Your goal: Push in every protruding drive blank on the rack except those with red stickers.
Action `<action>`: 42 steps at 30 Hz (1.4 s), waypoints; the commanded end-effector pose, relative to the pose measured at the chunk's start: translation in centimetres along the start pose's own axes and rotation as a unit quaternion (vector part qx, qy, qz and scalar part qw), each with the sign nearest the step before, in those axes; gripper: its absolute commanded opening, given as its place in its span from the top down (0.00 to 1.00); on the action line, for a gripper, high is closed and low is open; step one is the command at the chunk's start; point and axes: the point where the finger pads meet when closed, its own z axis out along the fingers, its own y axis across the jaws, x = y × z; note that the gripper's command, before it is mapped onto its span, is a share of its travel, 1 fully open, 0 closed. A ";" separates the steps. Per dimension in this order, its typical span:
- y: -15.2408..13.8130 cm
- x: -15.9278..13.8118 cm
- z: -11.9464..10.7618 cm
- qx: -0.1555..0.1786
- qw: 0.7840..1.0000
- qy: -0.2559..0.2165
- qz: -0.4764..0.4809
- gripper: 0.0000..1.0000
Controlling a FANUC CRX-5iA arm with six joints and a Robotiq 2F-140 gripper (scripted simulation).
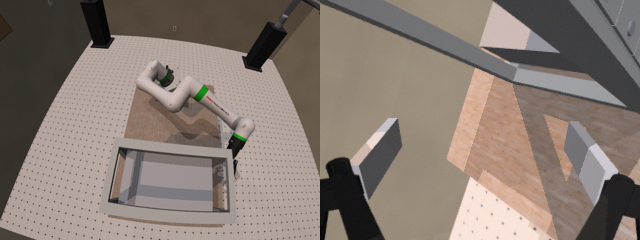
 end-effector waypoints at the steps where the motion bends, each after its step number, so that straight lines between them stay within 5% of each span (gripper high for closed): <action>1: 0.0 0.0 0.0 0.000 1.000 0.000 0.000 0.00; 42: 1.0 -0.1 -1.4 0.000 1.000 0.000 0.000 0.00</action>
